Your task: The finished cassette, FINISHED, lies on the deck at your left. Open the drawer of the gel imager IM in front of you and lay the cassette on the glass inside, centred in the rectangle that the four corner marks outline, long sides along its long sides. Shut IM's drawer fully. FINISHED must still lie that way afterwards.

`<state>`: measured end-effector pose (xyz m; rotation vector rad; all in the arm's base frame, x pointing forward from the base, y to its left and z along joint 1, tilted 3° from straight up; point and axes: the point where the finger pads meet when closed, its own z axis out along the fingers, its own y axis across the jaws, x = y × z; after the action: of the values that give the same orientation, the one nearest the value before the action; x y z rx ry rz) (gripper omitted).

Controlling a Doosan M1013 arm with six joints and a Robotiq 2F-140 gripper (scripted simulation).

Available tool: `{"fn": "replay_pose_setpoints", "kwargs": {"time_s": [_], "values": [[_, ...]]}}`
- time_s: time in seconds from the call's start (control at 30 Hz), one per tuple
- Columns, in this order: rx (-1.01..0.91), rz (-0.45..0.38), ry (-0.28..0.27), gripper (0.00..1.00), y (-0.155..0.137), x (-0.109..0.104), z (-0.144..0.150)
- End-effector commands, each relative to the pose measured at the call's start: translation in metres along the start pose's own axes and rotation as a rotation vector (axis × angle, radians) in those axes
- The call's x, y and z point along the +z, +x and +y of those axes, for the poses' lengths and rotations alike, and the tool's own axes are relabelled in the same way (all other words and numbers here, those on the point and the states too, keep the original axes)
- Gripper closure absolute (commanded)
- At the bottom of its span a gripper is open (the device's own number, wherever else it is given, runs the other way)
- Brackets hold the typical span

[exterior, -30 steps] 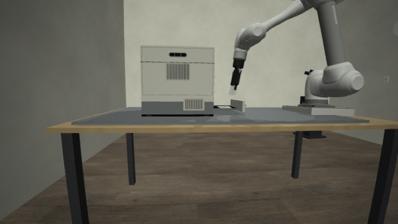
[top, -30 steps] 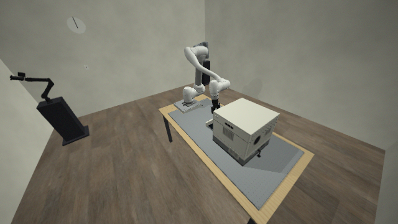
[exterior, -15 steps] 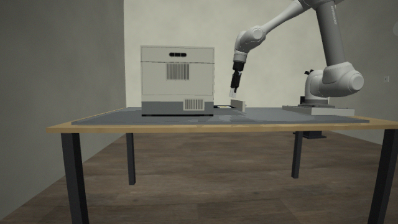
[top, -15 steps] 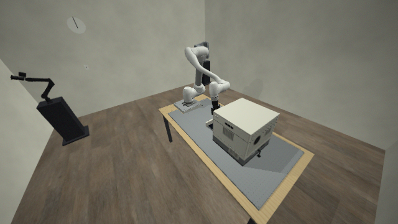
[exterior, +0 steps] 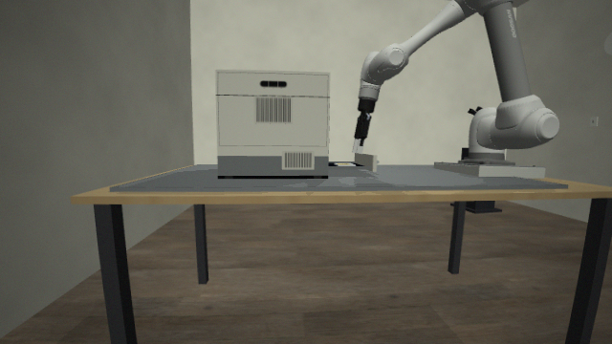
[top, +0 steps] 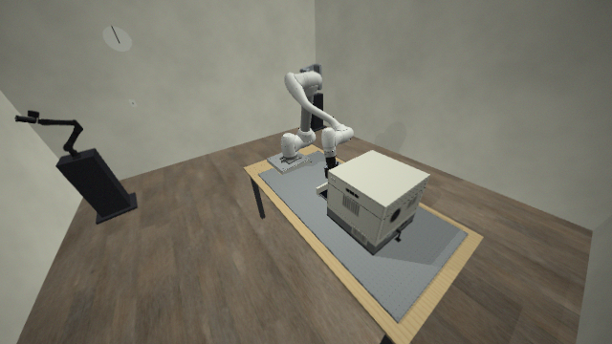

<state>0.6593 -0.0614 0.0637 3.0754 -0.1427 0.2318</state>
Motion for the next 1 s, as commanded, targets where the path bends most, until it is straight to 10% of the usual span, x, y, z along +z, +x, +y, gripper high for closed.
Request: {"fn": "replay_pose_setpoints", "kwargs": {"time_s": [0.0,0.97], "values": [[0.0,0.0,0.0,0.54,-0.001,0.003,0.0],[0.0,0.0,0.0,0.54,-0.005,0.027,0.0]]}}
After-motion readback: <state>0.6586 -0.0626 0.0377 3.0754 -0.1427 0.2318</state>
